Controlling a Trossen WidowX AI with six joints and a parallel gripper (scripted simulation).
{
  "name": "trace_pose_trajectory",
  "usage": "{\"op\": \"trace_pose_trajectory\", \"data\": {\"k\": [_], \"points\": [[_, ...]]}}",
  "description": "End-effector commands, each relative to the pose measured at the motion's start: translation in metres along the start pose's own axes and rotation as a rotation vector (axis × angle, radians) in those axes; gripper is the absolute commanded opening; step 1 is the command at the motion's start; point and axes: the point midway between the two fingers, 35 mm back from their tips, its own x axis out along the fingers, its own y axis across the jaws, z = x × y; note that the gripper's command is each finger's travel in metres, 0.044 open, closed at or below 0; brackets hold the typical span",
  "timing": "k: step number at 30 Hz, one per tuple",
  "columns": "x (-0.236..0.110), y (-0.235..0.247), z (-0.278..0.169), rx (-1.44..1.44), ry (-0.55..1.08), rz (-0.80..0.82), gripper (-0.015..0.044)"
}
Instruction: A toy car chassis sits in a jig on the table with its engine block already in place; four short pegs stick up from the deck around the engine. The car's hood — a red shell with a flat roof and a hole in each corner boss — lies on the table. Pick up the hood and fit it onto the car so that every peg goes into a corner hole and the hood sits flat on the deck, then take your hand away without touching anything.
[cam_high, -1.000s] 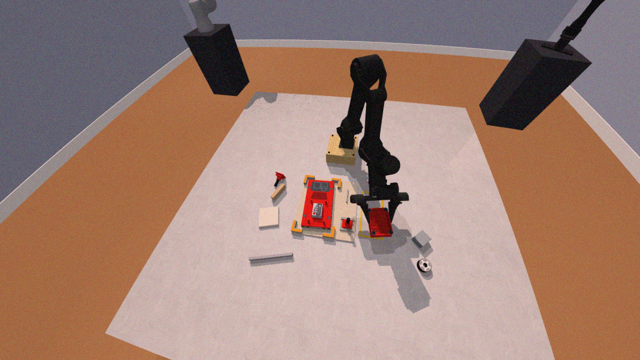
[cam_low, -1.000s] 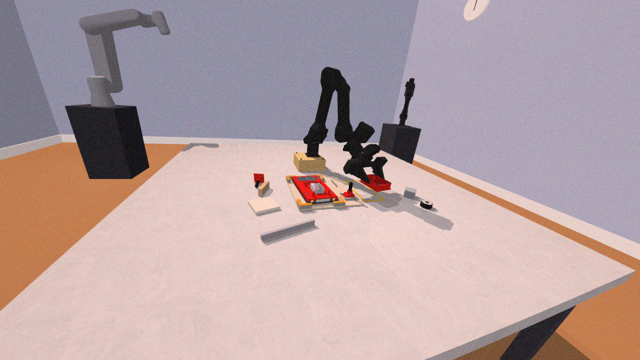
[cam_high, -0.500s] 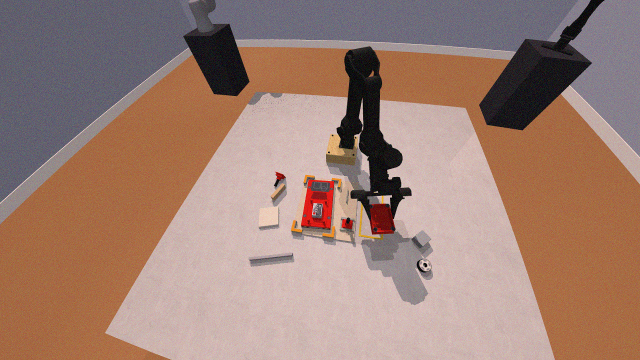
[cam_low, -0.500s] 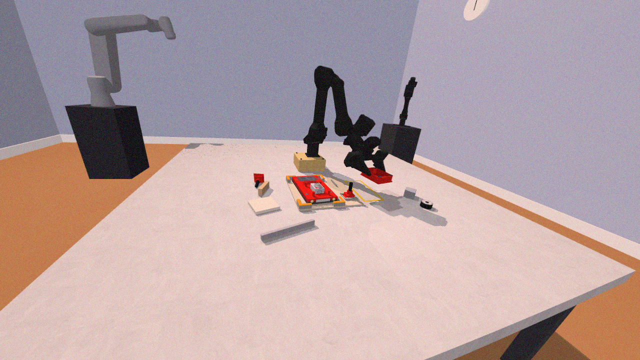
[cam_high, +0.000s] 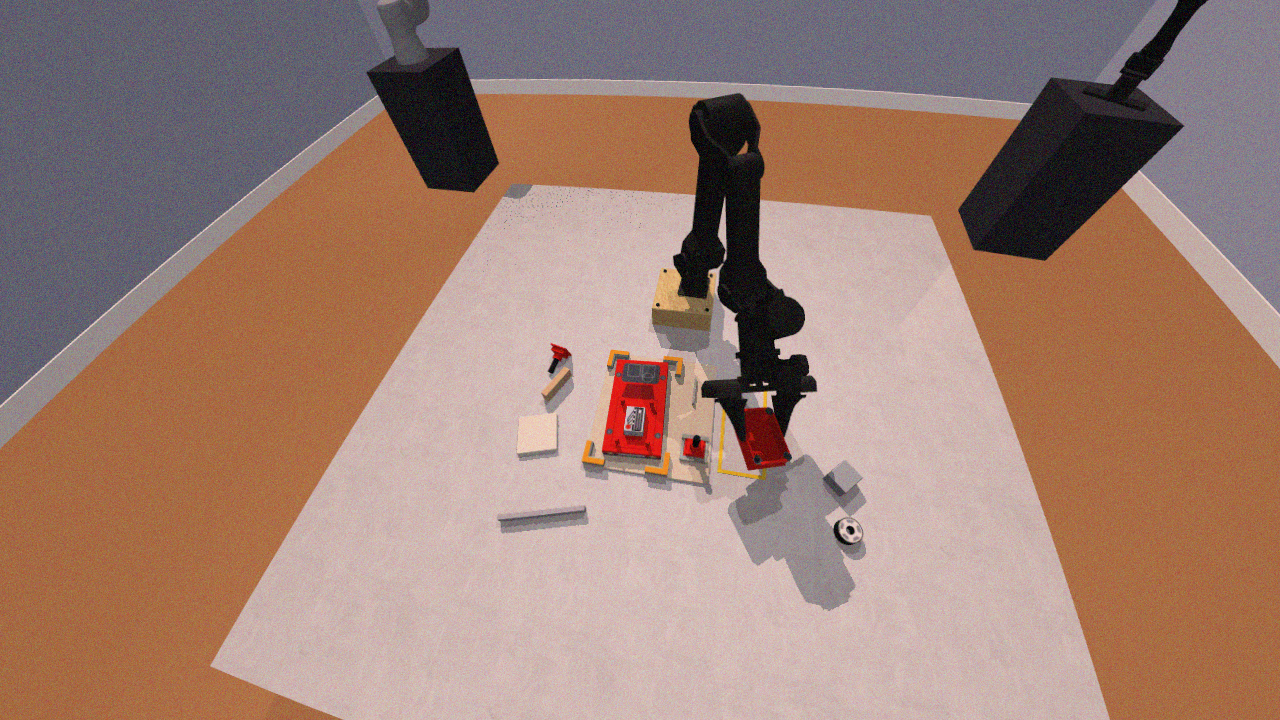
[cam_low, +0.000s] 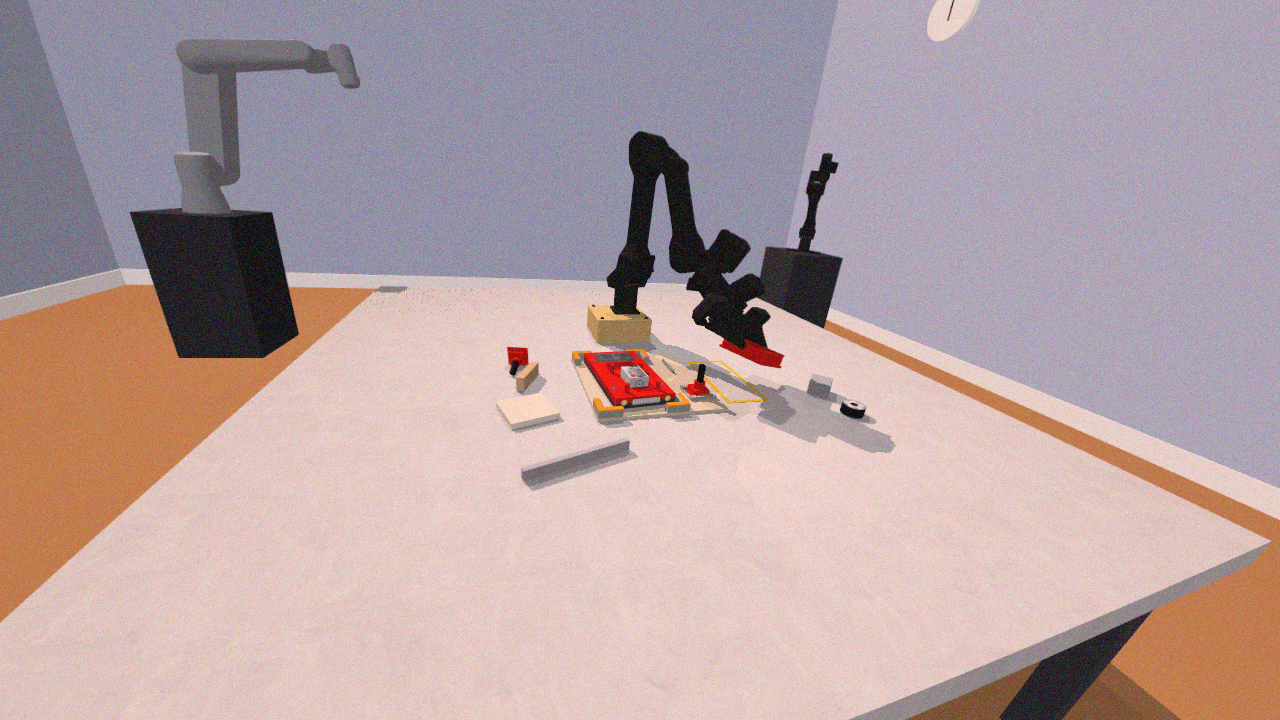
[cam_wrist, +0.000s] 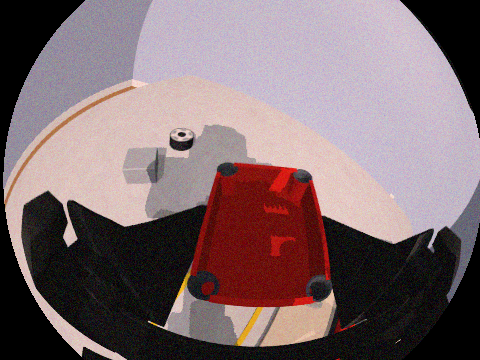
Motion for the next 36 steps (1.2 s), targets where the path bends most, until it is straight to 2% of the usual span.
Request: {"op": "trace_pose_trajectory", "data": {"k": [1, 36], "points": [[0.0001, -0.0001, -0.0005, -0.095, 0.0, -0.002, 0.0], [0.0003, 0.0001, -0.001, -1.033, 0.001, -0.002, 0.0]]}}
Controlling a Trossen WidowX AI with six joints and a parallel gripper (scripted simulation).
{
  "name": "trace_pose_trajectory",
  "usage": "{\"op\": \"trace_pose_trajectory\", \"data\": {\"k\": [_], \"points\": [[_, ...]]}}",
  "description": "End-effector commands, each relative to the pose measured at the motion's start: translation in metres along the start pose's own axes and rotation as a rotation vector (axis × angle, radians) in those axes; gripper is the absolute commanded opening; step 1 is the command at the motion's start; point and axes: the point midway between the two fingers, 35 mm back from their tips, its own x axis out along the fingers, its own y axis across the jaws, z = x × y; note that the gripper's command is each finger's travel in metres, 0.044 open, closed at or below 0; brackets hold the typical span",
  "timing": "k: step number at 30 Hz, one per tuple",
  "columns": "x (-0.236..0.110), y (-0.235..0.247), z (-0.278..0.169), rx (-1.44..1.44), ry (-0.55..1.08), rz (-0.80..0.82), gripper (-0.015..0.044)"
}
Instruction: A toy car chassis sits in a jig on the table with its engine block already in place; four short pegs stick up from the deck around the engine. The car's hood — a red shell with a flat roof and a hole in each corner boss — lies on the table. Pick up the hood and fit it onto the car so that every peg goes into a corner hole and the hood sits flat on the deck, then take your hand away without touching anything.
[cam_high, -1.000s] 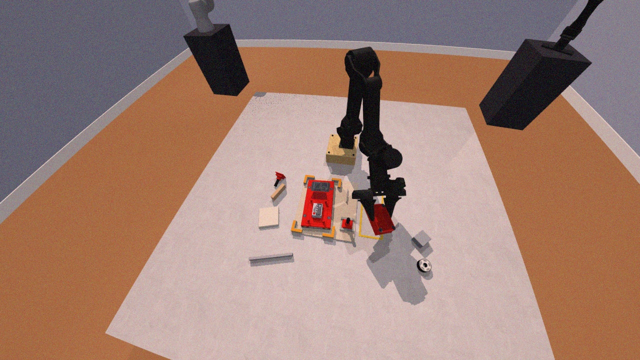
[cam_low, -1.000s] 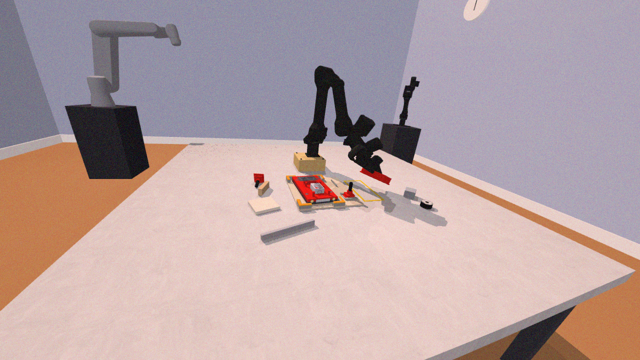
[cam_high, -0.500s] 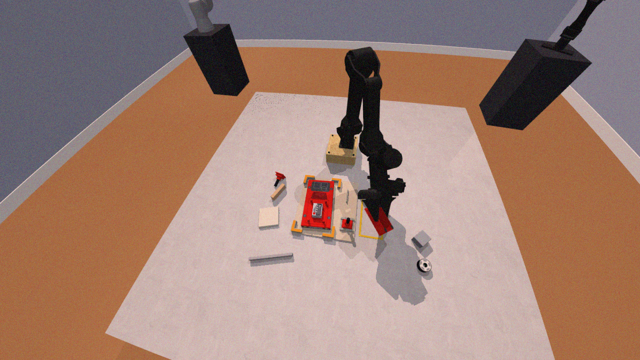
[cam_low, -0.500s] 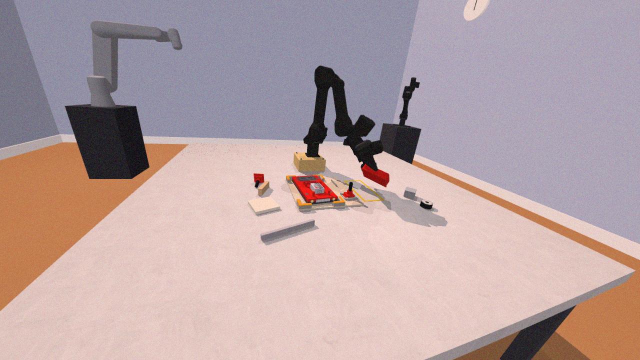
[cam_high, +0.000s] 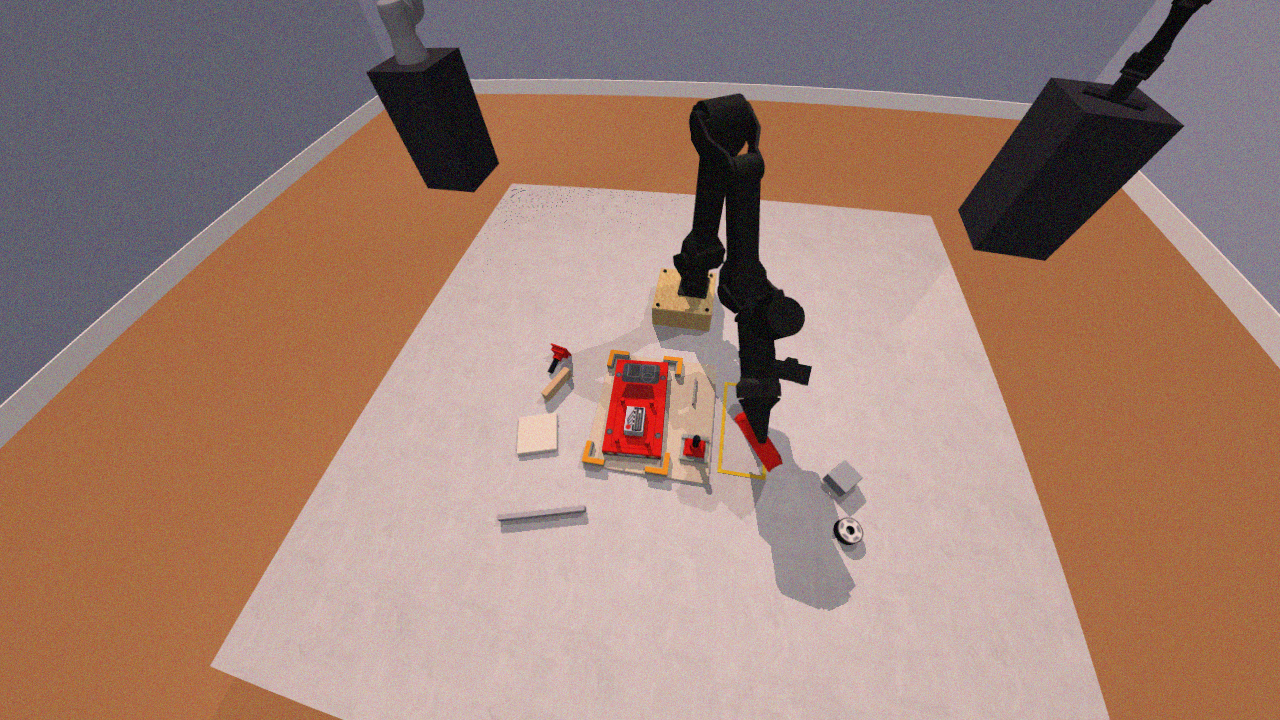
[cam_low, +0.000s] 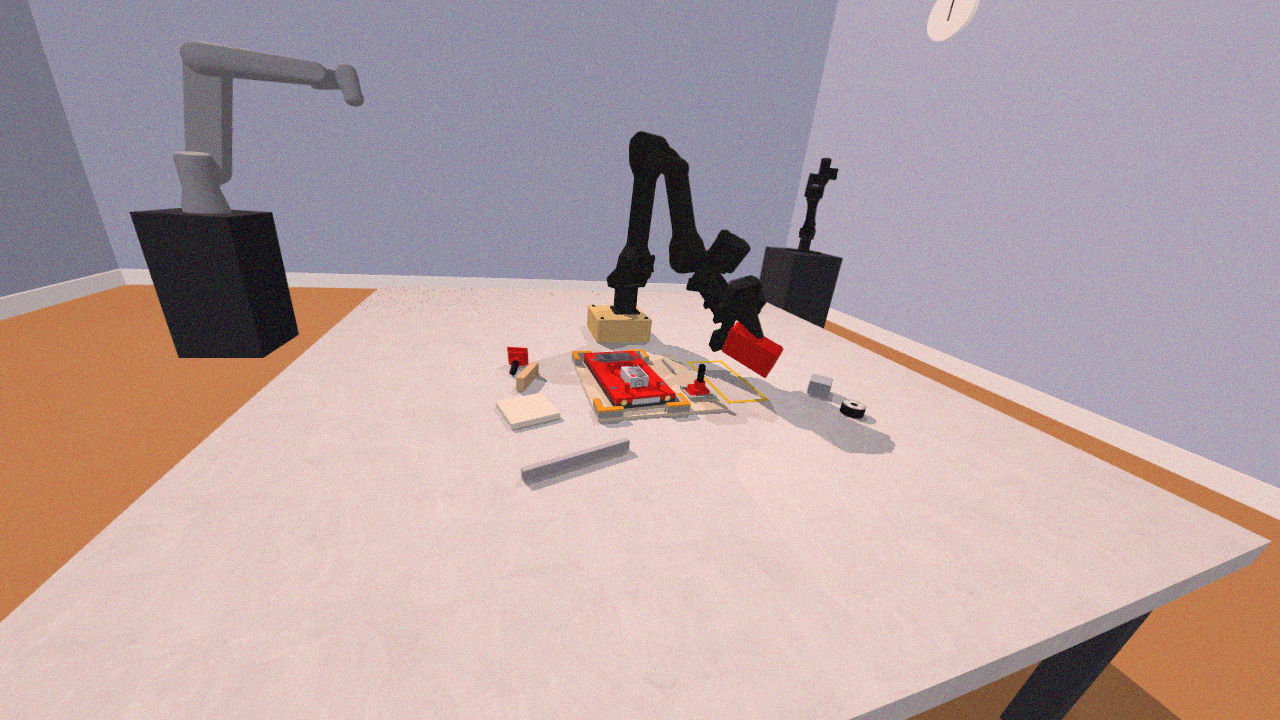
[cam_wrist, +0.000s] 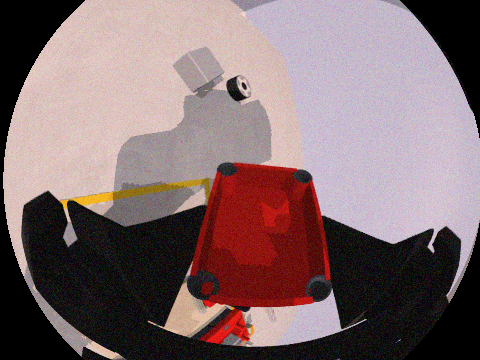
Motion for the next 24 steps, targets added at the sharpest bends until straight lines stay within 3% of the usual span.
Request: {"op": "trace_pose_trajectory", "data": {"k": [1, 24], "points": [[0.0, 0.0002, -0.0003, -0.098, 0.001, -0.001, 0.0], [0.0007, 0.0029, -0.0011, -0.676, 0.002, -0.001, 0.0]]}}
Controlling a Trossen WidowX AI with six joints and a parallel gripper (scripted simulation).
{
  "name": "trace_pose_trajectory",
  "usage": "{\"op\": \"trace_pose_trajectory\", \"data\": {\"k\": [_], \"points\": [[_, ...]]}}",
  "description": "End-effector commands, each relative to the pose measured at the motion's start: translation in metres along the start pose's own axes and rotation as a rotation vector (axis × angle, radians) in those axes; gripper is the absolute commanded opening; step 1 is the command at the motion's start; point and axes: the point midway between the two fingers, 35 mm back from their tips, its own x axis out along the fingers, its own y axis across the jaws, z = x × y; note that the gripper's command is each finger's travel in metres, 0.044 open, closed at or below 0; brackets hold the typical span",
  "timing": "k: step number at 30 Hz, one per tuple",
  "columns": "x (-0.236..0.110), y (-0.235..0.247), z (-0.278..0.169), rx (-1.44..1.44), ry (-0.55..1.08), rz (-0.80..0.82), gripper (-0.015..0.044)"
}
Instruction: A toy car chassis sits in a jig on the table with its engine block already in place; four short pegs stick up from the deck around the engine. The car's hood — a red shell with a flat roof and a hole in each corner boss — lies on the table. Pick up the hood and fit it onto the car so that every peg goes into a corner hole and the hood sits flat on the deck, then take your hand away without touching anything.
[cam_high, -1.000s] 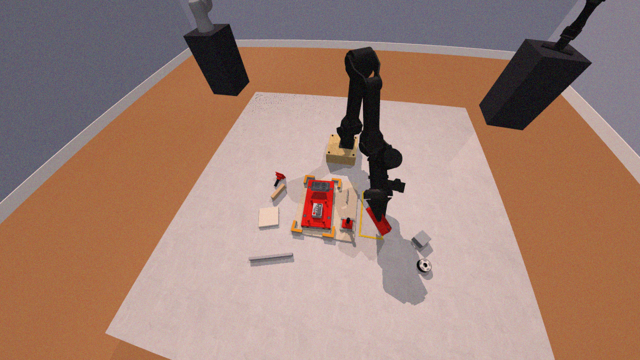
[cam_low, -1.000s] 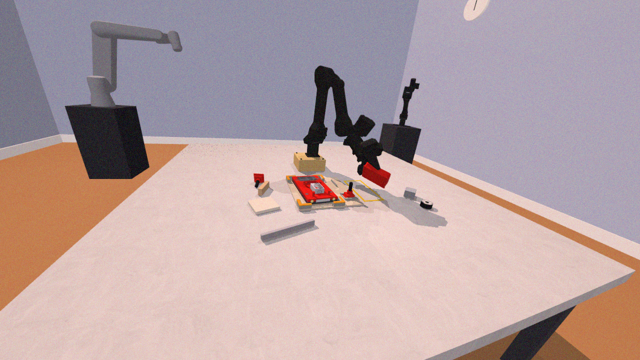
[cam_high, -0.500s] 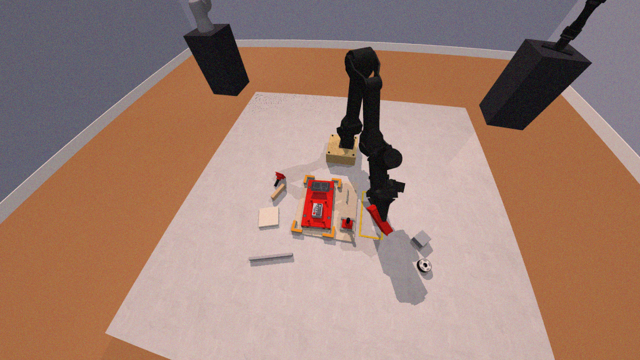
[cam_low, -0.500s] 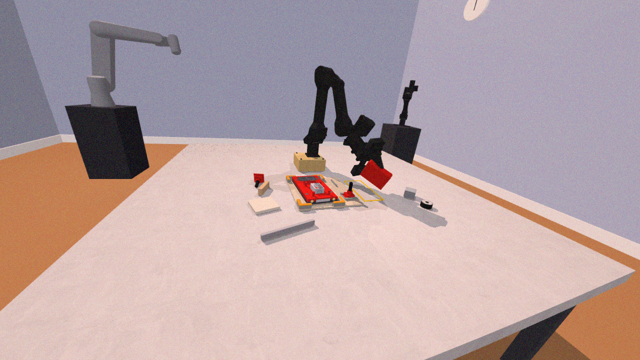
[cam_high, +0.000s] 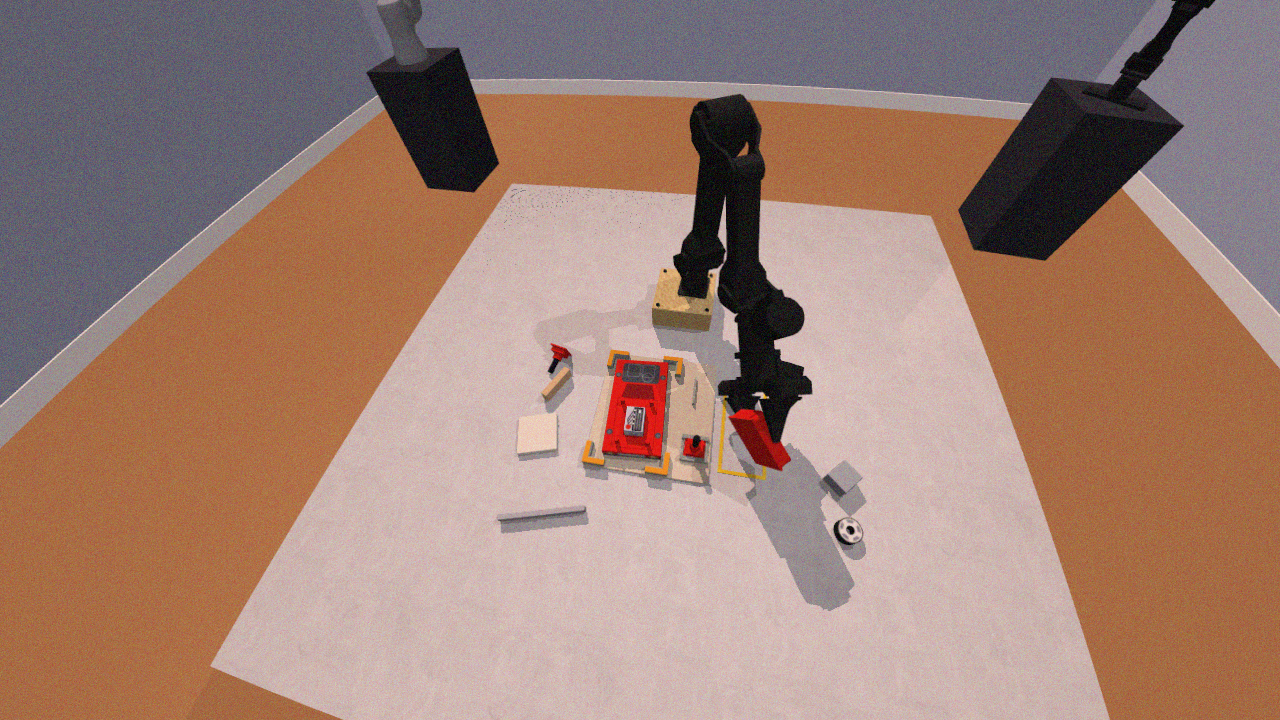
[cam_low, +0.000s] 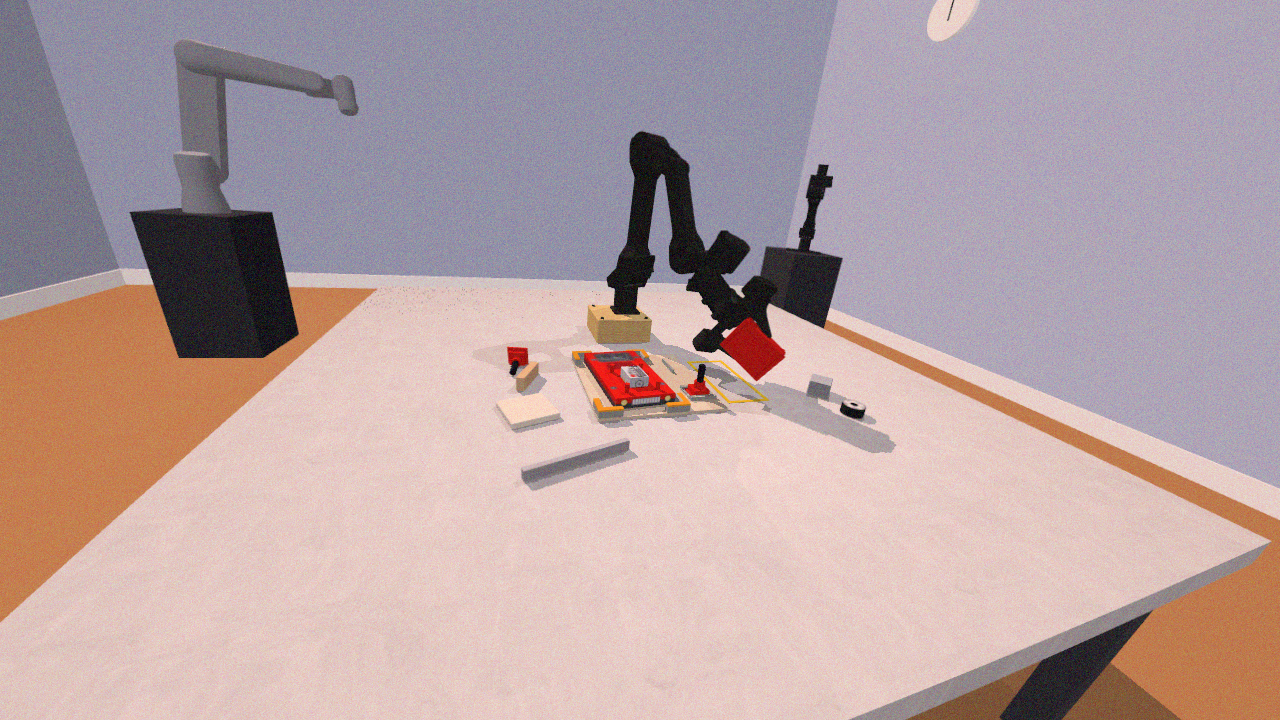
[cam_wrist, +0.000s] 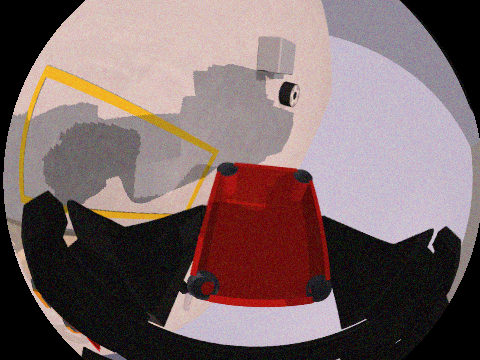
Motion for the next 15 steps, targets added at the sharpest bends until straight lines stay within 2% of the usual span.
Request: {"op": "trace_pose_trajectory", "data": {"k": [1, 15], "points": [[0.0, 0.003, 0.0, -0.106, 0.002, 0.003, 0.0], [0.004, 0.014, 0.004, -0.519, 0.001, 0.004, 0.0]]}}
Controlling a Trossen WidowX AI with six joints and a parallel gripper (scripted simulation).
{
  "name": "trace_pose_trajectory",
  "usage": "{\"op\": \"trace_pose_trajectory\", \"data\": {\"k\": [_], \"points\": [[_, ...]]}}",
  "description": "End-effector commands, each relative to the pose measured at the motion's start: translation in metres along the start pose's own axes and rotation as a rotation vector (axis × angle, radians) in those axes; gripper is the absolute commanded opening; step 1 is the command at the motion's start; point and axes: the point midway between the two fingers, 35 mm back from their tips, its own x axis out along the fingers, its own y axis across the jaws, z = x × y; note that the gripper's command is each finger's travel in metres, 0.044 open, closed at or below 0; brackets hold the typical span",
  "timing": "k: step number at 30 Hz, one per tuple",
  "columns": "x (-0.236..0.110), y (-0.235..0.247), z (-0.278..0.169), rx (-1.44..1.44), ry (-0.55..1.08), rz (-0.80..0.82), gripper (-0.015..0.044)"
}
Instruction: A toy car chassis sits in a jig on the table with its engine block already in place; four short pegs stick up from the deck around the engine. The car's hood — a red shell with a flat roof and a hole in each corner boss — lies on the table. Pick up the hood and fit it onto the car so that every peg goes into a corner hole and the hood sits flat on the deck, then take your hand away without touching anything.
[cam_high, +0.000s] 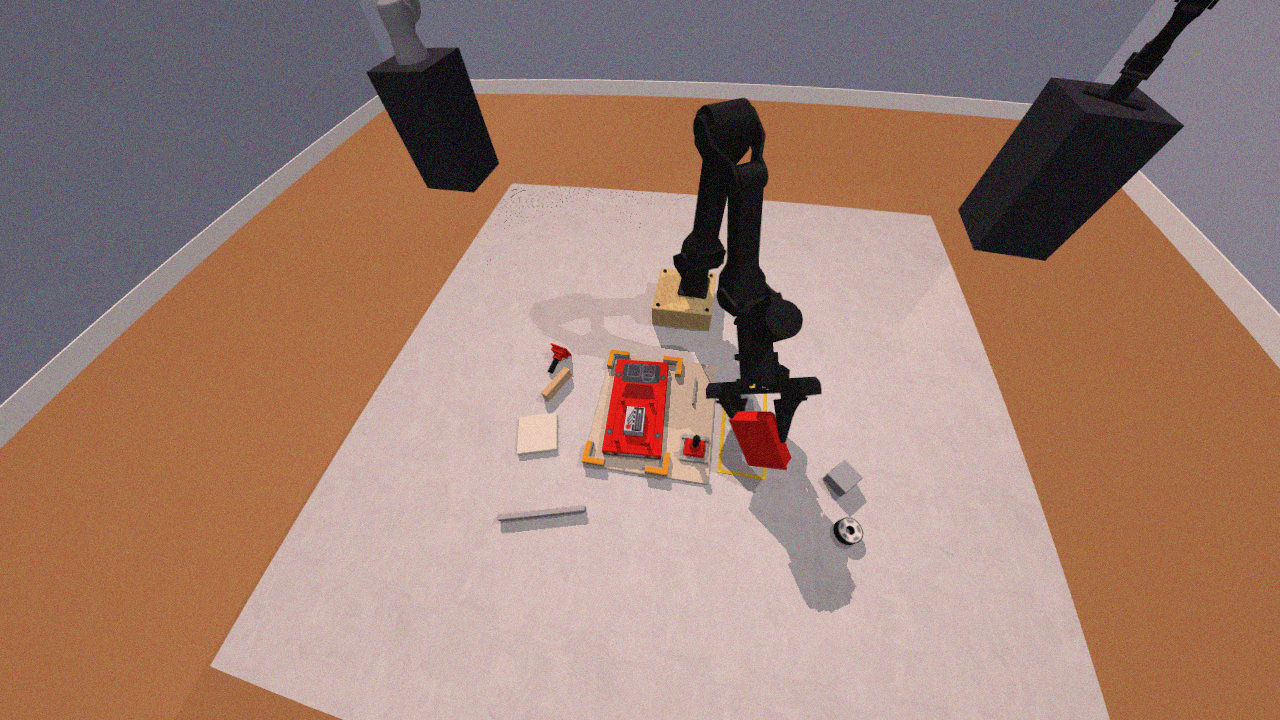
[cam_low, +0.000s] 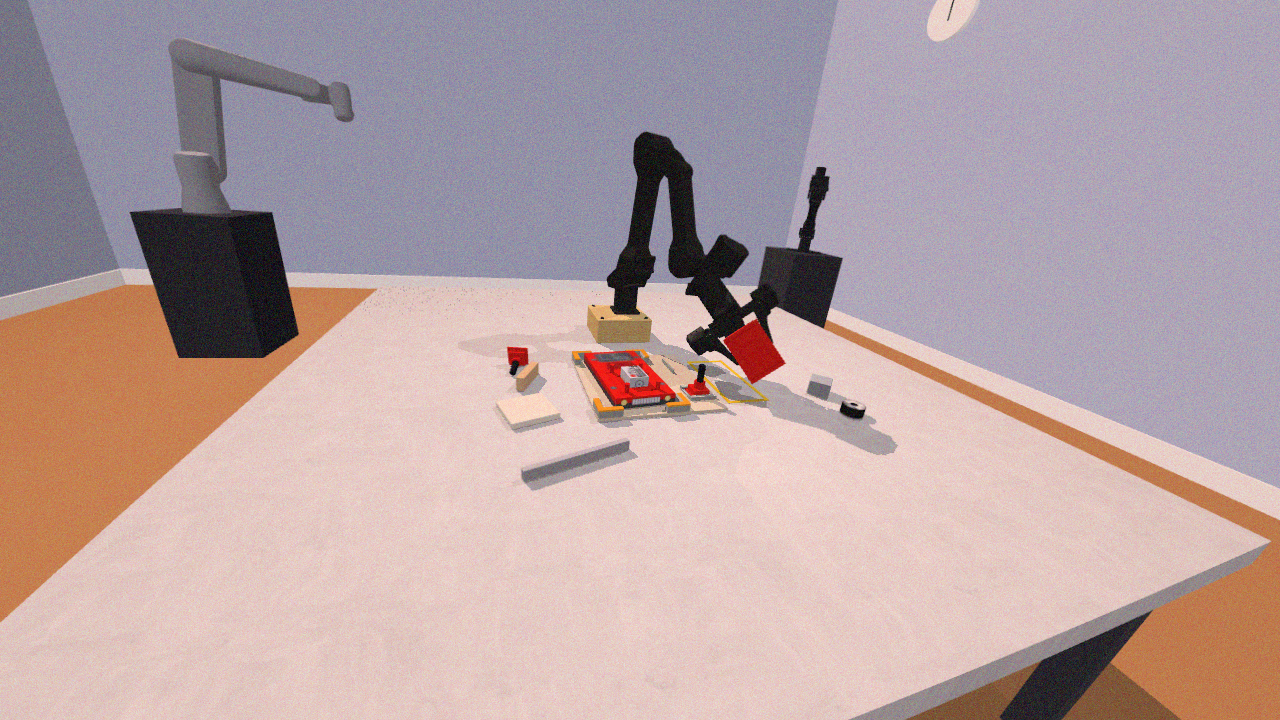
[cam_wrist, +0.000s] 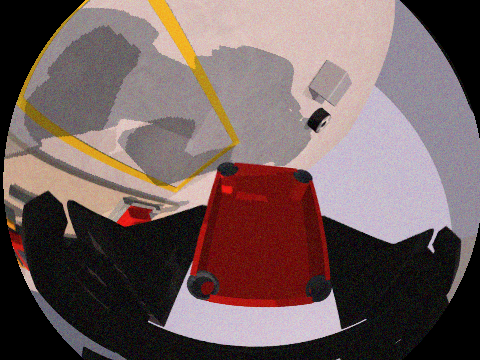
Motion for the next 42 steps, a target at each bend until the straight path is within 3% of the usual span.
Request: {"op": "trace_pose_trajectory", "data": {"k": [1, 18, 24, 40, 42], "points": [[0.001, 0.007, 0.004, -0.11, -0.001, 0.012, 0.0], [0.006, 0.031, 0.026, -0.611, -0.005, 0.013, 0.0], [0.006, 0.023, 0.021, -0.535, -0.002, 0.002, 0.0], [0.006, 0.025, 0.023, -0.565, -0.002, 0.002, 0.042], [0.006, 0.025, 0.023, -0.565, -0.002, 0.002, 0.044]]}}
